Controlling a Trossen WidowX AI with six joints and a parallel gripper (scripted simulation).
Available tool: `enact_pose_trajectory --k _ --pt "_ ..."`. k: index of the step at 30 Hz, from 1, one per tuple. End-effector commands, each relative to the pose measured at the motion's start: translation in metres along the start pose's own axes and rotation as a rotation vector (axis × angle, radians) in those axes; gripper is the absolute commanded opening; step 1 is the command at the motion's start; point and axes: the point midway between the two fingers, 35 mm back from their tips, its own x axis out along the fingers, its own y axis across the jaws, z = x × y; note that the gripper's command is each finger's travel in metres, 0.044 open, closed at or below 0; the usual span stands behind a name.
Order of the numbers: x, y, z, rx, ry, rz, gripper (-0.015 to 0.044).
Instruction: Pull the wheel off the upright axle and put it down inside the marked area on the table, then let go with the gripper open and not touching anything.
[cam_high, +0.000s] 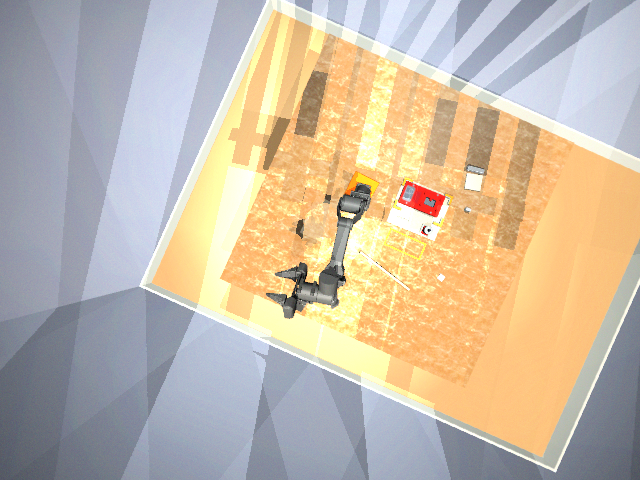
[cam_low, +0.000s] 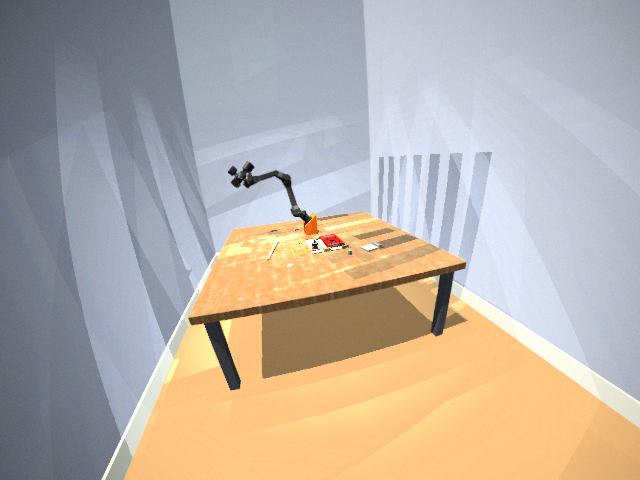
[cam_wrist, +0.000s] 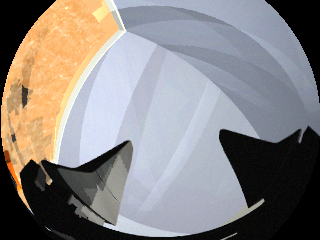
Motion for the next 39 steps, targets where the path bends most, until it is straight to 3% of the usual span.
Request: enact_pose_trajectory --k 1,4,23,39 --pt "0.0 0.0 0.001 0.002 -0.002 -0.001 0.0374" --pt "-0.003 -0.002 0.014 0.028 -0.037 -0.019 0.03" --pt "-0.088 -0.008 0.181 0.444 -0.559 -0.086 0.03" --pt "-0.212 0.036 0.277 0.647 -0.99 0.15 0.03"
